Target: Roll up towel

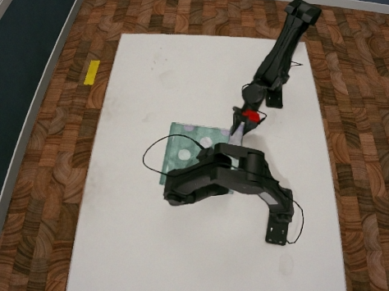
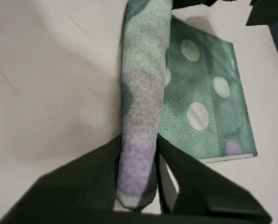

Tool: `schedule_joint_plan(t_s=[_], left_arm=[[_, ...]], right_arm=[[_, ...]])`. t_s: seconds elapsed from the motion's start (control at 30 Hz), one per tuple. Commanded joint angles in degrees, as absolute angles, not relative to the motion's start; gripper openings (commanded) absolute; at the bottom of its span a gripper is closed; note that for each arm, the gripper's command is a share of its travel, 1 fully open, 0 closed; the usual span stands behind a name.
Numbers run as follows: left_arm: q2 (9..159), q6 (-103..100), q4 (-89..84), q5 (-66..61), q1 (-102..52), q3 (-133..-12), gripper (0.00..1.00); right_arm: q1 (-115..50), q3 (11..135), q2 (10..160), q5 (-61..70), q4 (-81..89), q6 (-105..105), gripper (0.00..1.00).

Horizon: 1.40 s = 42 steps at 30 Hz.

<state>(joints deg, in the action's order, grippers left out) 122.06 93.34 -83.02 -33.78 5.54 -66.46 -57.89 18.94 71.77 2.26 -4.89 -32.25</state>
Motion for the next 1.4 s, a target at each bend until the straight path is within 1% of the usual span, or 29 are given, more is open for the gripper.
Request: schedule_joint_plan(t_s=[0.0,0.17,0.2,0.27,0.73,0.87,1.0,1.07,1.37], left_arm=[[122.61,93.34,-81.75,-33.12,5.05,-67.57,0.21],[122.61,93.34,-81.75,-33.12,5.05,-67.57,0.21],[122.58,93.34,-81.78,-33.12,5.05,-67.58,0.25],[122.58,93.34,-81.78,-33.12,5.05,-67.58,0.25],[120.88,93.37,-84.25,-33.13,5.06,-68.30,0.85],[120.91,93.54,-84.82,-32.94,5.30,-68.82,0.85],[121.43,94.63,-88.03,-31.76,6.83,-72.01,0.85],[121.68,95.25,-90.00,-31.06,7.88,-74.19,0.85],[116.02,93.50,-90.00,-29.87,11.99,-77.07,0.85]], right_arm=[[-58.35,20.06,72.54,2.39,-6.38,-32.00,0.31],[-58.35,20.06,72.54,2.39,-6.38,-32.00,0.29],[-58.35,20.06,72.54,2.39,-6.38,-32.00,0.29],[-58.35,20.06,72.54,2.39,-6.38,-32.00,0.29],[-58.35,20.06,72.55,2.39,-6.39,-32.00,0.29],[-58.19,20.18,72.58,2.67,-6.19,-31.96,0.29],[-57.01,21.00,72.76,4.69,-4.76,-31.61,0.29],[-56.07,21.62,72.92,6.30,-3.69,-31.30,0.29],[-50.59,25.72,74.90,15.92,2.70,-29.75,0.29]])
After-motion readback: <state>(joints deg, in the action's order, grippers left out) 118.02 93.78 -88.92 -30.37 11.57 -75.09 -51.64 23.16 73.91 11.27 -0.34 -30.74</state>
